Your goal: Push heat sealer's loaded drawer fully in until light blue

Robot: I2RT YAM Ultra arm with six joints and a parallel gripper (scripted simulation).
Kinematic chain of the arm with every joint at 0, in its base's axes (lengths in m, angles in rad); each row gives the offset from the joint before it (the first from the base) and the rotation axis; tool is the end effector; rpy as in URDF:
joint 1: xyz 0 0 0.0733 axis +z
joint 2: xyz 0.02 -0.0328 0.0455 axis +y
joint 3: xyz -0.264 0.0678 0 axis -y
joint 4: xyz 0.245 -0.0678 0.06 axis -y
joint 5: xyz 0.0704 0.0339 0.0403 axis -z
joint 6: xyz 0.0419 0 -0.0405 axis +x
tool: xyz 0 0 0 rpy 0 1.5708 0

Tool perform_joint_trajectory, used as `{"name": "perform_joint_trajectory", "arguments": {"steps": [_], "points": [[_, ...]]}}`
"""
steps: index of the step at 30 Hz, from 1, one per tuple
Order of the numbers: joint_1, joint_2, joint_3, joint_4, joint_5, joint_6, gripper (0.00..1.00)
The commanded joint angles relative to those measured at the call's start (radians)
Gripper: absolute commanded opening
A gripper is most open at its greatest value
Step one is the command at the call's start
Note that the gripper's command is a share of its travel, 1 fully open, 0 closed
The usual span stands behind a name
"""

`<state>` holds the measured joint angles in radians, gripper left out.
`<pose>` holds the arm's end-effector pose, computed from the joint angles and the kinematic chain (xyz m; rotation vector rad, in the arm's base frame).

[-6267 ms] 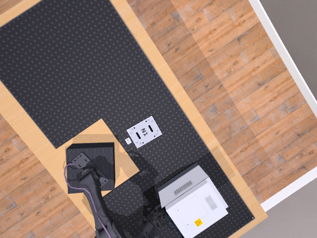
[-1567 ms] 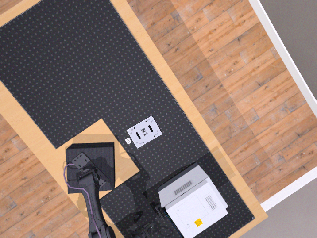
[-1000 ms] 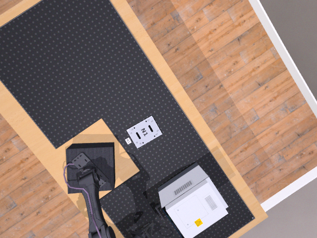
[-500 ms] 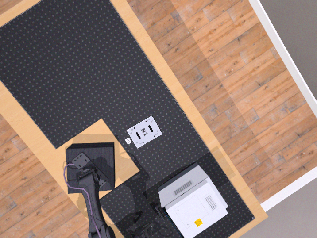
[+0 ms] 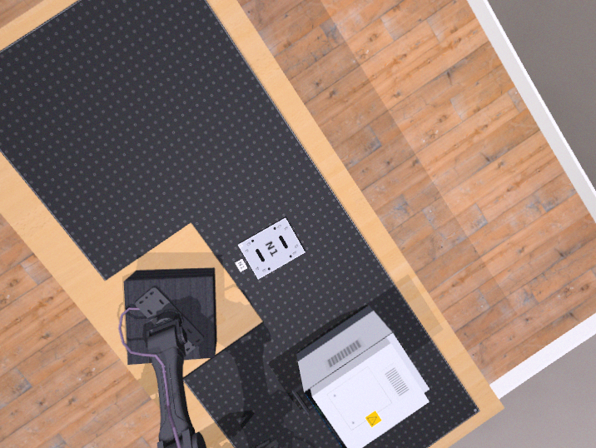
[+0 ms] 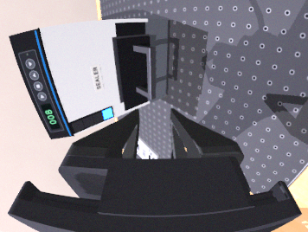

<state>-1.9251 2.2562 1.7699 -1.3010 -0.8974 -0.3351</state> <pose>-0.1108 -0.3970 0.1675 1.7426 1.5392 0.7051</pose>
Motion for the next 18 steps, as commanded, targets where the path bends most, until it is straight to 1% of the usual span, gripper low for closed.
{"name": "perform_joint_trajectory", "arguments": {"steps": [1,4,6,10,18], "points": [[-0.024,0.016,0.064,-0.099,0.008,-0.060,0.30],[-0.046,0.026,0.107,-0.156,0.014,-0.092,0.30],[-0.049,0.032,0.120,-0.171,0.013,-0.100,0.30],[-0.030,0.038,0.129,-0.181,0.008,-0.106,0.30],[-0.037,0.029,0.131,-0.184,0.008,-0.108,0.30]]}}
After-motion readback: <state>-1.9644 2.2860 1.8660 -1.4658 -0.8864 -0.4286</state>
